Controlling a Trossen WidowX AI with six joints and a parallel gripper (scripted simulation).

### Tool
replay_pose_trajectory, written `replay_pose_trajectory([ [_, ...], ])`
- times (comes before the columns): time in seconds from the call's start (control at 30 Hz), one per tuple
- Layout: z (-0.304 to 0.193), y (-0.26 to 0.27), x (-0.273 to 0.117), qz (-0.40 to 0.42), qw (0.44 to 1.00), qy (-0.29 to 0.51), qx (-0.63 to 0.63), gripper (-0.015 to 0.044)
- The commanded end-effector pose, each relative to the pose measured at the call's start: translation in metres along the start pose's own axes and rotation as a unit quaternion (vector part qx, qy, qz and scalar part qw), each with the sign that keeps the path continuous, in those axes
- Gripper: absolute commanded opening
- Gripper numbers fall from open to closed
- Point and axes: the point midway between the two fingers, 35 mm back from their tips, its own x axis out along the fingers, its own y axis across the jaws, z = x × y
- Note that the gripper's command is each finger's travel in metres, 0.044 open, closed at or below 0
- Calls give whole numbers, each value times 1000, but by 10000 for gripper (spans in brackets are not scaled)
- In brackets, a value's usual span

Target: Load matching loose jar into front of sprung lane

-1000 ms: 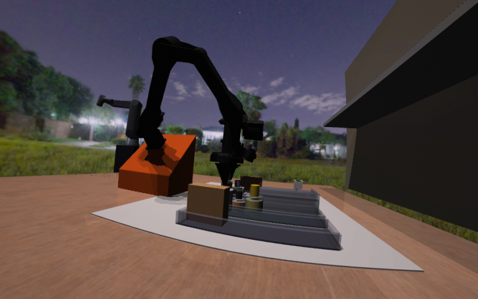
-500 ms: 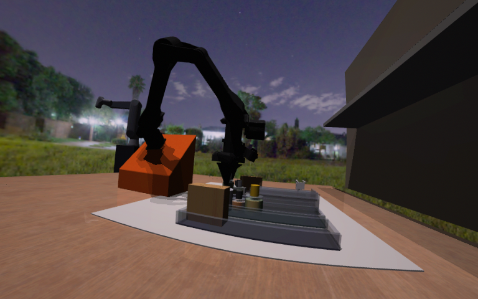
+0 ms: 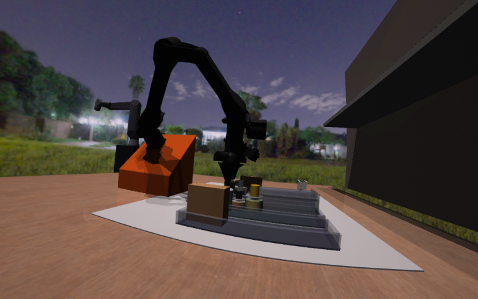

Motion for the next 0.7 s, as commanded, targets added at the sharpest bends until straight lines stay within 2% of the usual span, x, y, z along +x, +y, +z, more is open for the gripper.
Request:
replay_pose_trajectory([
  [0.0, 10, -1, -3, 0, 1000, -12, 8, 0],
  [0.67, 10, -1, -1, 0, 1000, -12, 8, 0],
])
